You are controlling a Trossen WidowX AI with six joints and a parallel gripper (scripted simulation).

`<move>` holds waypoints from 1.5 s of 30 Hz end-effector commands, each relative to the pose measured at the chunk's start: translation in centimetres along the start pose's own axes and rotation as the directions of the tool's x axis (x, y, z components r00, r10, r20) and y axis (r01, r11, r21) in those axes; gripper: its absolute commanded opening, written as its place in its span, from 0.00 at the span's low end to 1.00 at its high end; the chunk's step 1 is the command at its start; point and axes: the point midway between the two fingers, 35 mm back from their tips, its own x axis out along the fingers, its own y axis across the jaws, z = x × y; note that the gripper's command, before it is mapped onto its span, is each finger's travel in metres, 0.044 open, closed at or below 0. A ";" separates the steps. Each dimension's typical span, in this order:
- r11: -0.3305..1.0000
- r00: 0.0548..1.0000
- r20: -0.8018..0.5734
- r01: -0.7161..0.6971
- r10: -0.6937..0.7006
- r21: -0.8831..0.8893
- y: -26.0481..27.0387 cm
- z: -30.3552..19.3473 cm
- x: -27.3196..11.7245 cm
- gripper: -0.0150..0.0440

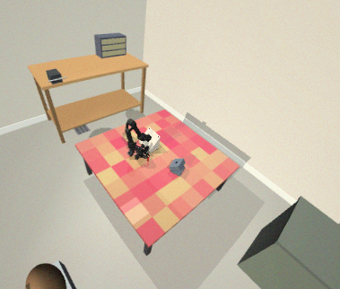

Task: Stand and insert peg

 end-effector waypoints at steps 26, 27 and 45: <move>1.000 1.000 0.000 0.000 0.000 0.002 0.0 0.0 0.0 0.74; 1.000 1.000 0.000 0.000 0.000 0.002 0.0 0.0 0.0 0.79; 0.994 0.994 -0.027 -0.108 0.108 -0.018 -0.6 3.4 1.1 1.00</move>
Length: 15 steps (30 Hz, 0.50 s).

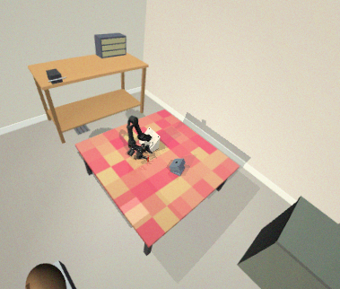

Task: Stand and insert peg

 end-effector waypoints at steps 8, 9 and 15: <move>0.998 0.997 -0.050 -0.055 0.053 -0.044 -1.0 7.4 0.1 1.00; 0.998 0.998 -0.050 -0.047 0.045 -0.044 -1.0 8.1 0.0 1.00; 0.999 0.999 -0.015 0.035 -0.036 -0.023 -0.6 12.5 -1.8 1.00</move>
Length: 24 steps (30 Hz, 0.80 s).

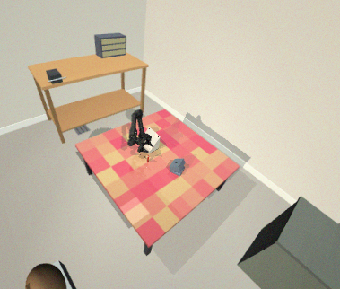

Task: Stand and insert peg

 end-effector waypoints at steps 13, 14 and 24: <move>0.984 0.999 -0.036 0.012 -0.006 0.179 0.7 2.4 -1.7 1.00; 0.979 0.999 -0.053 -0.001 0.012 0.202 0.7 2.2 -1.5 1.00; 0.906 0.953 -0.233 -0.084 0.195 0.415 1.8 0.1 -0.7 1.00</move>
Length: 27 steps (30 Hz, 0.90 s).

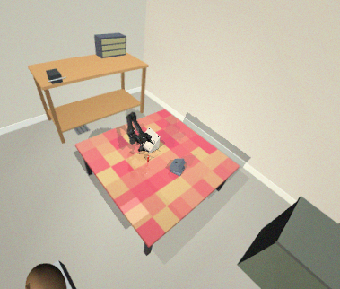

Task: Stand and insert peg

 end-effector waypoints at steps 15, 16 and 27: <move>0.969 0.866 -0.476 -0.033 0.150 0.244 0.3 -3.8 1.4 1.00; 0.968 0.850 -0.504 -0.025 0.151 0.248 0.3 -4.0 1.4 1.00; 0.981 0.638 -0.766 0.088 0.079 0.174 -0.5 -5.2 1.7 1.00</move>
